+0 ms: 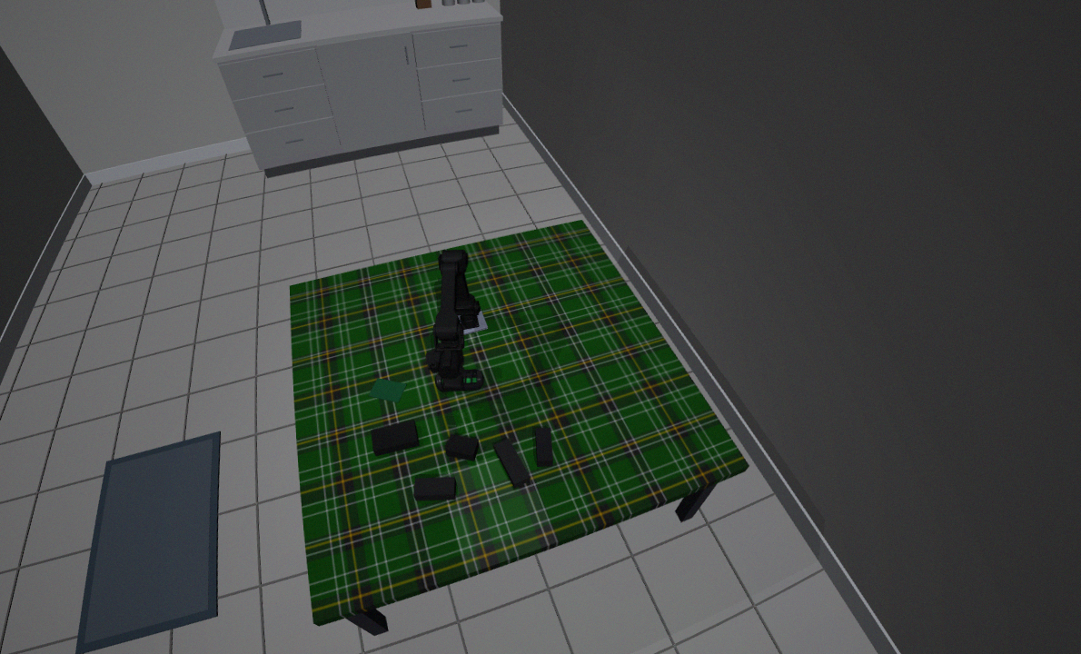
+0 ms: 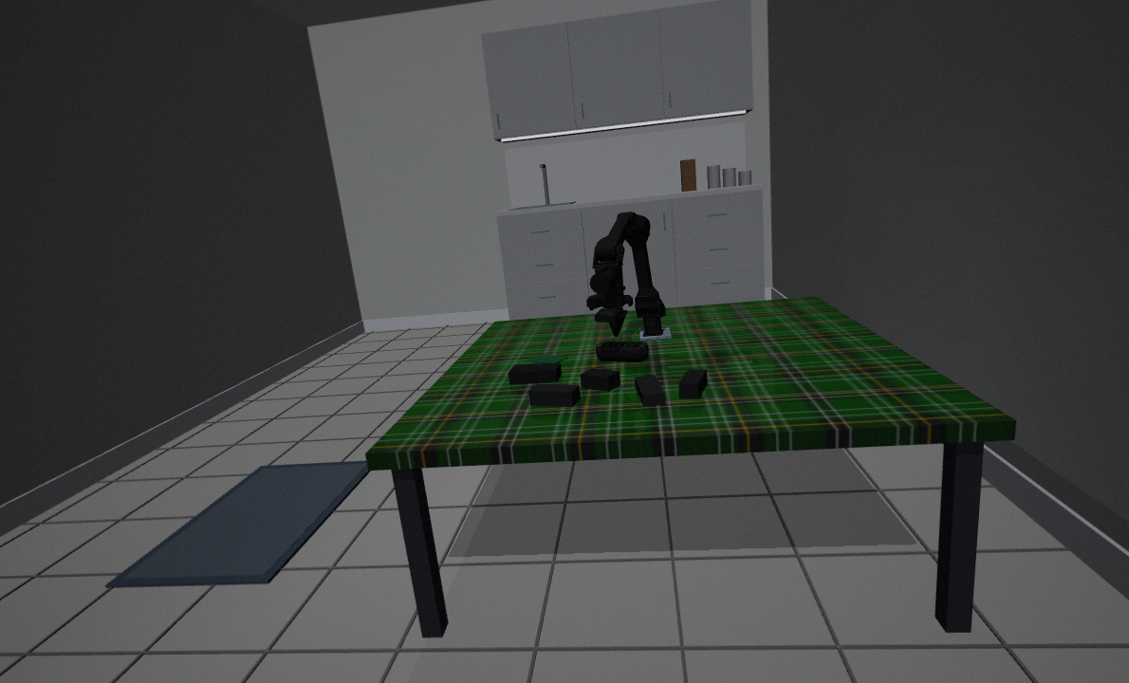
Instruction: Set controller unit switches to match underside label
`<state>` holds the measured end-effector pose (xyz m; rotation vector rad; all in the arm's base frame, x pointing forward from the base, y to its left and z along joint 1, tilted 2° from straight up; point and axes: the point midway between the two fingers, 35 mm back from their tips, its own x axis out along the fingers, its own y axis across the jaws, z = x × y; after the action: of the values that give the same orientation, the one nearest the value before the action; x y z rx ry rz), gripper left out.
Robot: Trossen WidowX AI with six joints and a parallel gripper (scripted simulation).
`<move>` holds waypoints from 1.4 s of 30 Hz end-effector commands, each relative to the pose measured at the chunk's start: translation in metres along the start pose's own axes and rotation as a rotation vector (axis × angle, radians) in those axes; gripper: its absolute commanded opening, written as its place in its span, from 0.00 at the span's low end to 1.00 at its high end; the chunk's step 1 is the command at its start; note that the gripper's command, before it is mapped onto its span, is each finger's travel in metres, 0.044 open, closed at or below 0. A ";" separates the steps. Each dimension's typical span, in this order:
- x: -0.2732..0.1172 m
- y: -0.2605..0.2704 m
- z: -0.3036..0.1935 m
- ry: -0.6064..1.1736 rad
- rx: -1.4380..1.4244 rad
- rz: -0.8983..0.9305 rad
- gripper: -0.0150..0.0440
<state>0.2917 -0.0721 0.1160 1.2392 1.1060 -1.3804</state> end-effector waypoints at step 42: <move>0.004 -0.039 -0.030 0.000 -0.008 0.168 0.25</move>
<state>0.2451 -0.0269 0.1068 1.3320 0.9333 -1.1971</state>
